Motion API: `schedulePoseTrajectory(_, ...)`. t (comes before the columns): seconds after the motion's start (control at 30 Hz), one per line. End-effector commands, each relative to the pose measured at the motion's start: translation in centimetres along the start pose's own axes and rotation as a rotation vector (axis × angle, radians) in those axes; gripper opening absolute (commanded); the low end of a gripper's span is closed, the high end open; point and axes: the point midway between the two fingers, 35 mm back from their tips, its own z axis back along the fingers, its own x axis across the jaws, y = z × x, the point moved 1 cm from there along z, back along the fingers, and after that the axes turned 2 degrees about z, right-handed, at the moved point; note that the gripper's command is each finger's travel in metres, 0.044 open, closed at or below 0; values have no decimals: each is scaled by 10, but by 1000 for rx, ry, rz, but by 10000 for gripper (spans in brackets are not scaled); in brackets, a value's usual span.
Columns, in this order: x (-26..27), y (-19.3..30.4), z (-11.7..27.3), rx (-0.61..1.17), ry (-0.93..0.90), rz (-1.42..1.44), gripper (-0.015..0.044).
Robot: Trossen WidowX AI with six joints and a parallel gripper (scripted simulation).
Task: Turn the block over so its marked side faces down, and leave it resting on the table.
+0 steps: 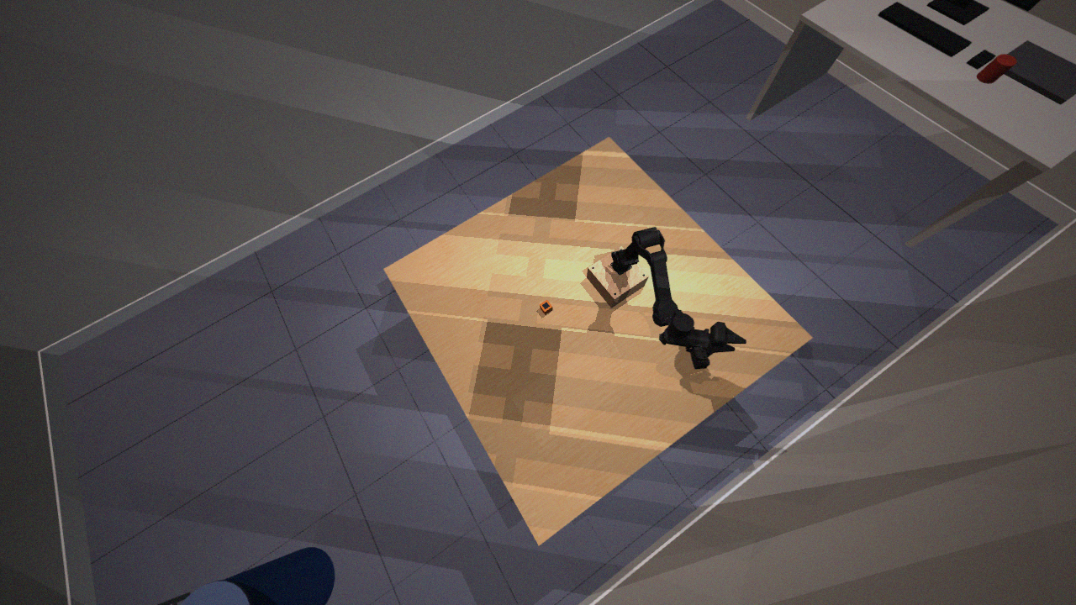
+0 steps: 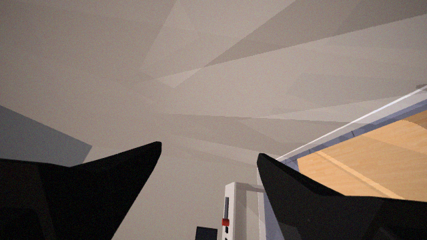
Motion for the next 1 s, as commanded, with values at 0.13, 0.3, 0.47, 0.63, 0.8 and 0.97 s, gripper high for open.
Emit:
schedulePoseTrajectory(0.13,-15,-41,38,-181,61,25,440)
schedulePoseTrajectory(0.3,-41,-88,105,-425,186,55,440)
schedulePoseTrajectory(0.47,-70,-117,182,-634,352,66,440)
schedulePoseTrajectory(0.63,-100,-126,264,-800,550,52,440)
schedulePoseTrajectory(0.8,-127,-116,346,-921,771,11,440)
schedulePoseTrajectory(0.97,-151,-86,422,-981,1000,-66,440)
